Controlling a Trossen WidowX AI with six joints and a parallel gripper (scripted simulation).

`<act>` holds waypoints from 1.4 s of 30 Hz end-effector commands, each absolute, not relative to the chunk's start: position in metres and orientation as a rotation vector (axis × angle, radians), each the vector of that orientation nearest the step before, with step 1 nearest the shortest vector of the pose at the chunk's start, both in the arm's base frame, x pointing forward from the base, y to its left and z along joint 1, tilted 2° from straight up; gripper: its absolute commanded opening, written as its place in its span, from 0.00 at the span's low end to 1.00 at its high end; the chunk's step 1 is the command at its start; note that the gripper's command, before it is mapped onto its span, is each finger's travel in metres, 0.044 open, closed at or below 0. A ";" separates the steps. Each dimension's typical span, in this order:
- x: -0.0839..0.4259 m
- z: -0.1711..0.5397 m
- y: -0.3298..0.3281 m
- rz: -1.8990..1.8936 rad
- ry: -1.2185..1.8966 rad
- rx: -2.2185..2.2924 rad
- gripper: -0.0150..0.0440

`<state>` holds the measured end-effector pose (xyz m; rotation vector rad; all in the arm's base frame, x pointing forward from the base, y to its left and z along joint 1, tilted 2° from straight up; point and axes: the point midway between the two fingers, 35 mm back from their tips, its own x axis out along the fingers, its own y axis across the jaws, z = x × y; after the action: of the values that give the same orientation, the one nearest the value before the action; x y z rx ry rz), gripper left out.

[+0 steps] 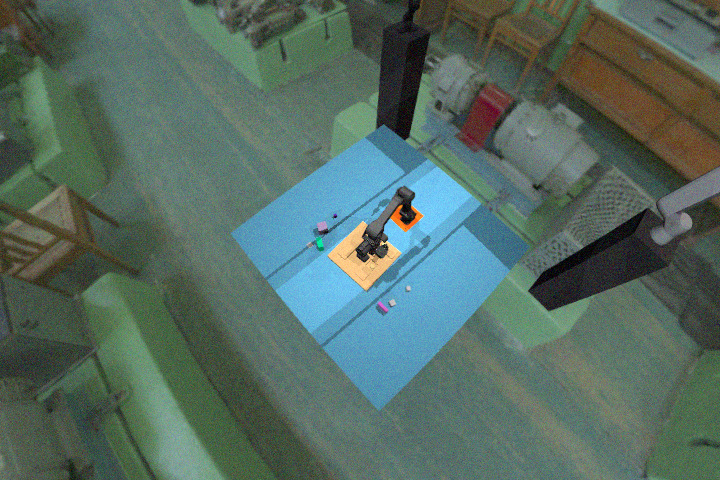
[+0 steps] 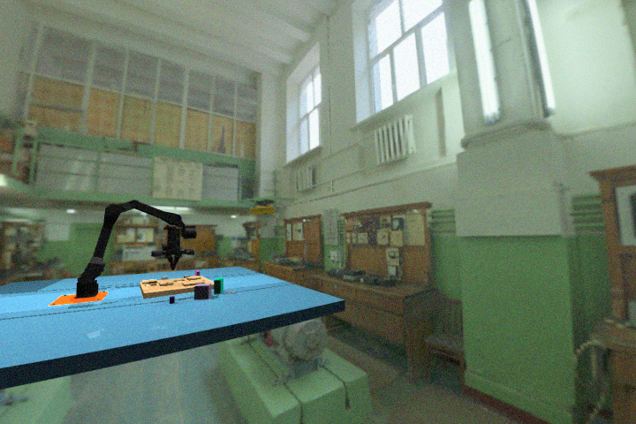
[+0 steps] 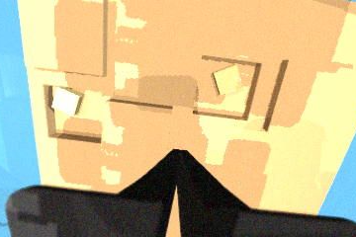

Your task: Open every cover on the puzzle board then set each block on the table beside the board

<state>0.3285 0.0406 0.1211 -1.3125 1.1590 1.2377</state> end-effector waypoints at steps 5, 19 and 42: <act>0.329 0.118 0.040 1.239 1.162 -1.317 0.25; 0.330 0.104 0.039 1.239 1.162 -1.317 0.25; 0.331 0.081 0.038 1.239 1.162 -1.317 0.25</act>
<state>0.3322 0.0392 0.0861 -1.3141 1.1560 1.2347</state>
